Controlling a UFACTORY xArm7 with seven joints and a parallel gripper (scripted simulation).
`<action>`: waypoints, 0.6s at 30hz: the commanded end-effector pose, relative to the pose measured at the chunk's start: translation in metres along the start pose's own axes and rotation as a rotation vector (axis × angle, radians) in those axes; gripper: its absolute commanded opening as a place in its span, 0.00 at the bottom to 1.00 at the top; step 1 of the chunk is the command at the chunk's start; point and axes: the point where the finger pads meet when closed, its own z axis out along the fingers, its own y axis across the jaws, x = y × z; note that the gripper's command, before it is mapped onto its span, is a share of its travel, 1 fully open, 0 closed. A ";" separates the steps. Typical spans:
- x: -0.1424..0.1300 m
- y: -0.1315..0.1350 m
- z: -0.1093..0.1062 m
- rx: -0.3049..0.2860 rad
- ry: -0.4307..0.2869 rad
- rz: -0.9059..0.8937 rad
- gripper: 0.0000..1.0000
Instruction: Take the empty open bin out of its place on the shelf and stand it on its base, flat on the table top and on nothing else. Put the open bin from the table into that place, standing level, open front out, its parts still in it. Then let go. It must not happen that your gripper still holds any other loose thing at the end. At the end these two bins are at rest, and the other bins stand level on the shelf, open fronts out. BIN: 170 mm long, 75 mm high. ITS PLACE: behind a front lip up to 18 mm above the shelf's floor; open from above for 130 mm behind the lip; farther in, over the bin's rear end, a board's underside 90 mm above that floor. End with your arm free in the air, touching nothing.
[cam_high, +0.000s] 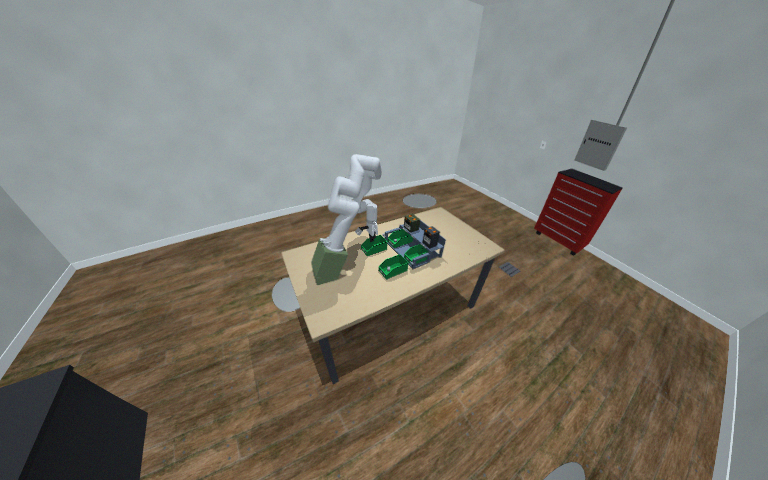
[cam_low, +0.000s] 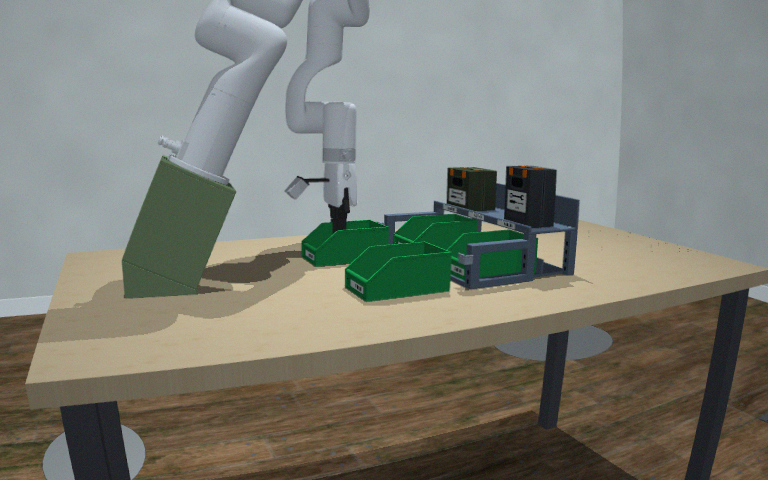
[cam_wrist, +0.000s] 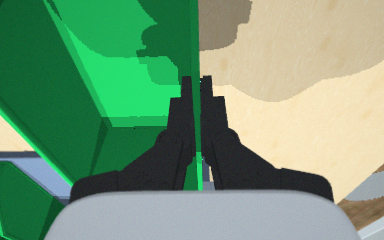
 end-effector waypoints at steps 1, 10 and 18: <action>-0.001 0.001 0.000 -0.001 -0.001 0.000 0.00; -0.001 0.001 0.000 -0.001 -0.001 0.000 0.26; -0.001 0.001 0.000 -0.001 -0.001 0.000 0.26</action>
